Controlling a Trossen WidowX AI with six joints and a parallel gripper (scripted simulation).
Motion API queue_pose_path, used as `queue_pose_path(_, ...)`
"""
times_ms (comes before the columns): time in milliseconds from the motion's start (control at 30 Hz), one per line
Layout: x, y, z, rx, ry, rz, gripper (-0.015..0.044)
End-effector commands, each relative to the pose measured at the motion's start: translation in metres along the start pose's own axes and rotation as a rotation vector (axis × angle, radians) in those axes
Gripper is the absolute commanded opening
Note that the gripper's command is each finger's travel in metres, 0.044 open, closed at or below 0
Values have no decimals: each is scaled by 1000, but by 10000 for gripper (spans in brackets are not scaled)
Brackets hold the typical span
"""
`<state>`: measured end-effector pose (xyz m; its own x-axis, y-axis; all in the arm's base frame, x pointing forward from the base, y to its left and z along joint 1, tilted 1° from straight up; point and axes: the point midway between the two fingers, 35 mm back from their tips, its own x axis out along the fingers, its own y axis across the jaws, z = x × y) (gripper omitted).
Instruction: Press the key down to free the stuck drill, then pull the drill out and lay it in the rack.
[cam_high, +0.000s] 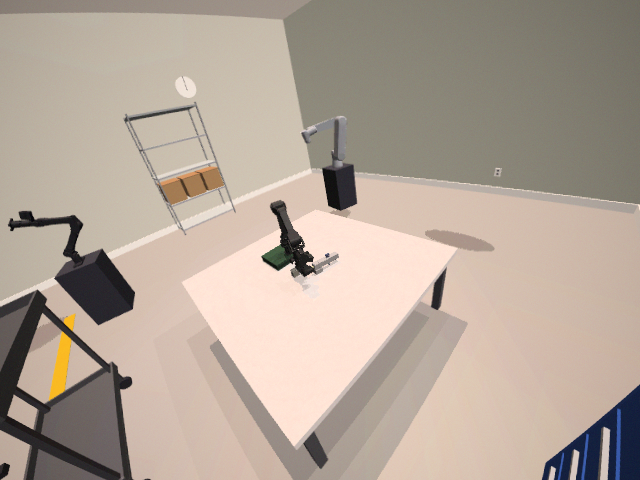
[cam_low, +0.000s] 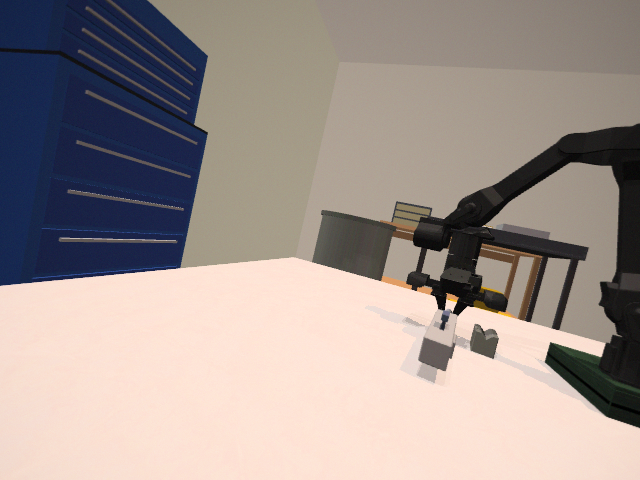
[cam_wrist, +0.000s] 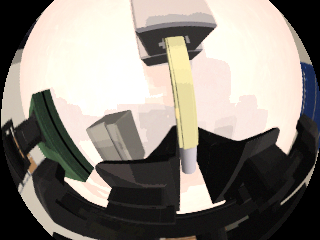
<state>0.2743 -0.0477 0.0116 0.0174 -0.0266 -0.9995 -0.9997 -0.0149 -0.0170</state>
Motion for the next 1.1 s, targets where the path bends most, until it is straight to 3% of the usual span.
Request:
queue_pose_path(0, -1, -1, -7, -2, -2, -1, 0)
queue_pose_path(1067, -5, -2, -51, -2, 3, -1, 0)
